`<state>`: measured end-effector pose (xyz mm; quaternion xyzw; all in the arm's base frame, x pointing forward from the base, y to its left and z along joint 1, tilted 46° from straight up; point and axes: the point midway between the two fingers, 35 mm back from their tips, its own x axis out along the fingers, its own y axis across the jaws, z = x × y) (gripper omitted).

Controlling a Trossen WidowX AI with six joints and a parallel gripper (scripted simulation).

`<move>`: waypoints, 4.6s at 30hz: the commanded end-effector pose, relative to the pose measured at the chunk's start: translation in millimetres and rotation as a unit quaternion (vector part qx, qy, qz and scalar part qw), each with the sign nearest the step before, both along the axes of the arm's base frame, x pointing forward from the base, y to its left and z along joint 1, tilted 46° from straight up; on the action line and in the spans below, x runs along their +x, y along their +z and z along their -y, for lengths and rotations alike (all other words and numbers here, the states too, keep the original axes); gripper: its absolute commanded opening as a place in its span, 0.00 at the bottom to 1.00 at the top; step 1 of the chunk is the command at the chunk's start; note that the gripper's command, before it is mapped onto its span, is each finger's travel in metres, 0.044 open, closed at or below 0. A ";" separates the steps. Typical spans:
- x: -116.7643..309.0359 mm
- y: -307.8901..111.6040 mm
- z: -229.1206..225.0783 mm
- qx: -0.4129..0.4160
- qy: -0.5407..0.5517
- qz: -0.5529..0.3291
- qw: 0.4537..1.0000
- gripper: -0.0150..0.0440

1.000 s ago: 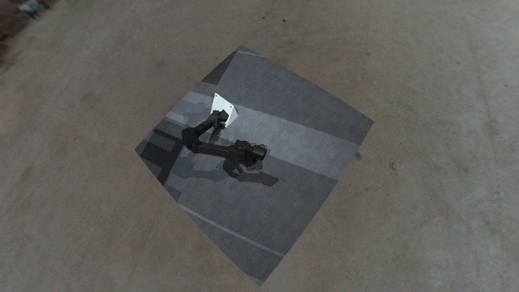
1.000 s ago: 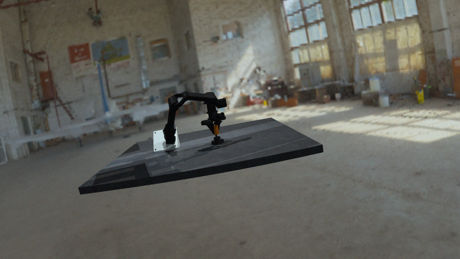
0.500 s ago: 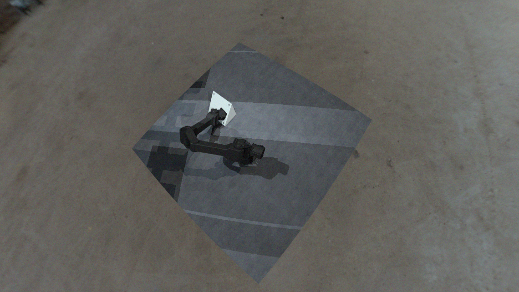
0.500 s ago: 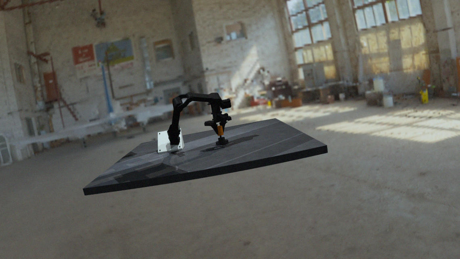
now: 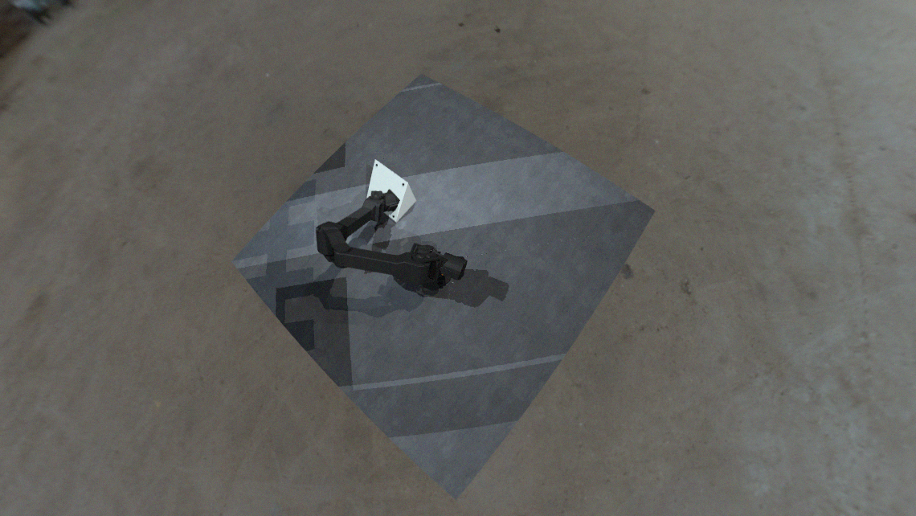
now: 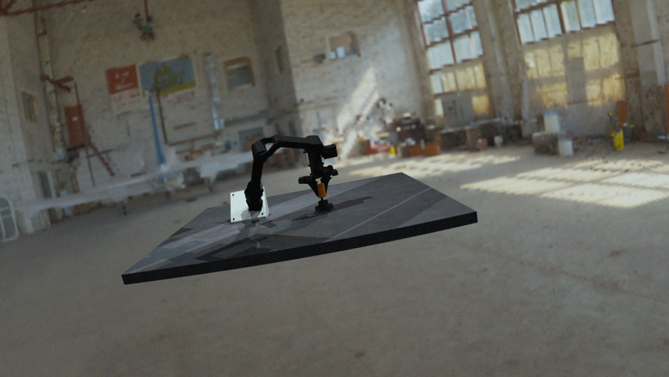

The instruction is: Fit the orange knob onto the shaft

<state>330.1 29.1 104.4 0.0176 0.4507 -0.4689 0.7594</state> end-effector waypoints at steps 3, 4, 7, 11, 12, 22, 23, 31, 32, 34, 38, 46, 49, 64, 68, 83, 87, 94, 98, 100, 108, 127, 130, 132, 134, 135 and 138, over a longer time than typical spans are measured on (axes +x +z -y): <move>-0.1 3.1 -2.2 0.001 -0.004 0.005 1.000 0.25; -0.1 3.2 -2.2 0.002 -0.010 0.011 1.000 0.25; 0.0 3.2 -2.2 0.009 -0.044 0.044 0.998 0.25; -0.3 1.7 -1.3 0.016 -0.074 0.074 0.994 0.25; -0.4 1.3 -1.0 0.016 -0.074 0.074 0.994 0.25; 0.7 -0.4 0.0 0.016 -0.074 0.074 0.994 0.25; 0.7 -0.4 0.0 0.016 -0.074 0.074 0.994 0.25; 0.4 1.7 -2.2 0.016 -0.074 0.074 0.994 0.25; 0.3 2.3 -2.3 0.016 -0.074 0.074 0.994 0.25; 0.1 3.4 -2.5 0.016 -0.074 0.074 0.994 0.25; 0.1 3.4 -2.4 0.023 -0.106 0.106 0.989 0.25; 0.1 0.6 -0.9 0.032 -0.146 0.146 0.978 0.25; 0.6 0.9 -1.6 0.032 -0.146 0.146 0.978 0.25; 0.9 -1.0 0.9 0.031 -0.141 0.141 0.980 0.25; 0.9 -1.0 0.9 0.031 -0.141 0.141 0.980 0.25; 0.9 -1.0 0.9 0.031 -0.141 0.141 0.980 0.25; 0.9 -1.0 0.9 0.031 -0.141 0.141 0.980 0.25; 0.9 -1.0 0.9 0.031 -0.141 0.141 0.980 0.25; 0.6 -0.5 0.4 0.031 -0.142 0.142 0.979 0.25; -0.8 1.6 -1.9 0.032 -0.146 0.146 0.978 0.25; -0.9 2.3 -2.4 0.036 -0.164 0.164 0.972 0.25; 0.2 -0.9 0.3 0.036 -0.164 0.164 0.972 0.25; -0.3 1.8 -1.9 0.036 -0.164 0.164 0.972 0.25; -0.4 3.1 -2.2 0.036 -0.164 0.164 0.972 0.25; -0.4 3.3 -2.3 0.038 -0.174 0.173 0.969 0.25; -0.2 3.4 -2.3 0.039 -0.179 0.179 0.967 0.25; 0.2 1.3 -0.4 0.040 -0.182 0.182 0.966 0.25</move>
